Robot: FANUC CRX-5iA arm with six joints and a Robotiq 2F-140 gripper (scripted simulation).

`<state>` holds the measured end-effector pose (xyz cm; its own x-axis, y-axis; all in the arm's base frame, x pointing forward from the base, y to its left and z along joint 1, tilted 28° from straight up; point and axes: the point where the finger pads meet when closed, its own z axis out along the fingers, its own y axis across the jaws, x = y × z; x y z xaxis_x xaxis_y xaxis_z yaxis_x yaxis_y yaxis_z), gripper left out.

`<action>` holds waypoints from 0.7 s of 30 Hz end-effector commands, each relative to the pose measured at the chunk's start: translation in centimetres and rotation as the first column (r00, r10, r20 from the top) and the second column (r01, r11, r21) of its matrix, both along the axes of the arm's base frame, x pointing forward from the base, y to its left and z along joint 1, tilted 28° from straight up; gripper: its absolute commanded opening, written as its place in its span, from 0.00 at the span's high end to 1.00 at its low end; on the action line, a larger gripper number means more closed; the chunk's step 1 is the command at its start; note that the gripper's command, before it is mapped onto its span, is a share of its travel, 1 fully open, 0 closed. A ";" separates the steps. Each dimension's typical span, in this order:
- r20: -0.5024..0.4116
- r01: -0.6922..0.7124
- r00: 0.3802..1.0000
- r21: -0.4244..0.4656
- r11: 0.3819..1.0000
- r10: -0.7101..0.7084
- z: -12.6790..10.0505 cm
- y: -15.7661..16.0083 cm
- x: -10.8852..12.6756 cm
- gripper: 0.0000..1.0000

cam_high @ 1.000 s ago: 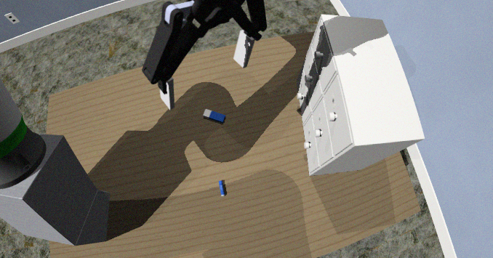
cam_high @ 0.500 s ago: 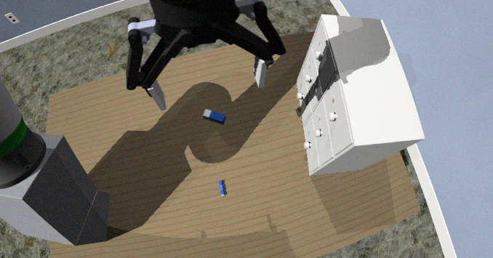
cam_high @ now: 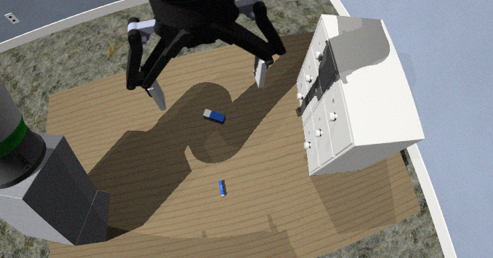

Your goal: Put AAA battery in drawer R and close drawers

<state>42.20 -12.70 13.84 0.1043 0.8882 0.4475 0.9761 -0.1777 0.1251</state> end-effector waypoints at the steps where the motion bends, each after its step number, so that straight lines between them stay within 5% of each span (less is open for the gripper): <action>1: 0.000 0.000 1.000 0.000 1.000 0.000 0.0 0.0 0.0 0.00; 21: 0.007 -0.013 1.000 -0.003 1.000 0.013 -0.1 0.1 0.1 0.00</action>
